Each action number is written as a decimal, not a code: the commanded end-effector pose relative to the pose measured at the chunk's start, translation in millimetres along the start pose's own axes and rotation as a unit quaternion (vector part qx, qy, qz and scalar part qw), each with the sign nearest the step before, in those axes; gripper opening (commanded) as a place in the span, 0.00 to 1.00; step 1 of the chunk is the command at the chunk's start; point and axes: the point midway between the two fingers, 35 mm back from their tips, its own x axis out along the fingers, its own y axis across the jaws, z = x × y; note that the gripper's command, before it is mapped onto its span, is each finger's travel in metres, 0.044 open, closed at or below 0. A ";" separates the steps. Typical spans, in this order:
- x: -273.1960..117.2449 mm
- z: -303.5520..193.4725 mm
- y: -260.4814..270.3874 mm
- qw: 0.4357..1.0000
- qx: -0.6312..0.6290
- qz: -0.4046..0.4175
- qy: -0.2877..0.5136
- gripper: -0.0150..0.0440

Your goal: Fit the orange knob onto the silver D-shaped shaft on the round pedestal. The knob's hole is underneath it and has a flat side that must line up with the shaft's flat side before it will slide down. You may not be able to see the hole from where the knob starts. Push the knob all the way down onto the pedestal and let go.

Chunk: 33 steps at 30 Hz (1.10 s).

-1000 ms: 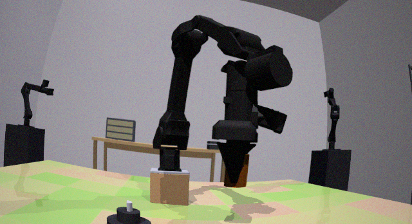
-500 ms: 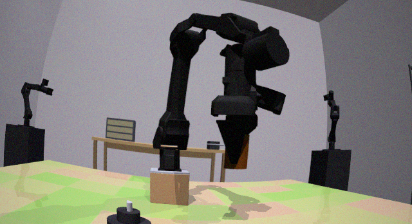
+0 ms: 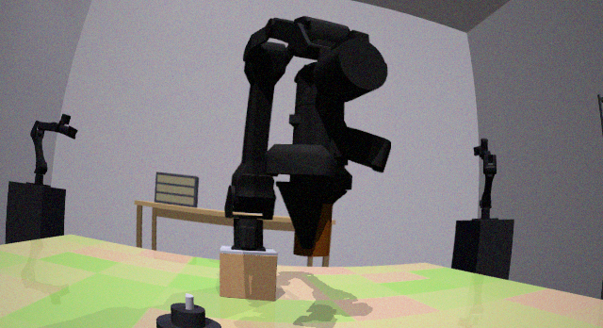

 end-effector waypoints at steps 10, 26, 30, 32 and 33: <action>11.8 -36.4 -23.9 1.000 -0.003 -0.002 0.001 0.25; 25.5 -83.1 -44.5 1.000 -0.005 -0.004 0.003 0.25; 28.8 -95.0 -48.3 1.000 -0.005 -0.004 0.004 0.25; 30.5 -100.9 -49.9 1.000 -0.006 -0.004 0.004 0.25; 31.3 -104.0 -50.7 1.000 -0.006 -0.004 0.005 0.25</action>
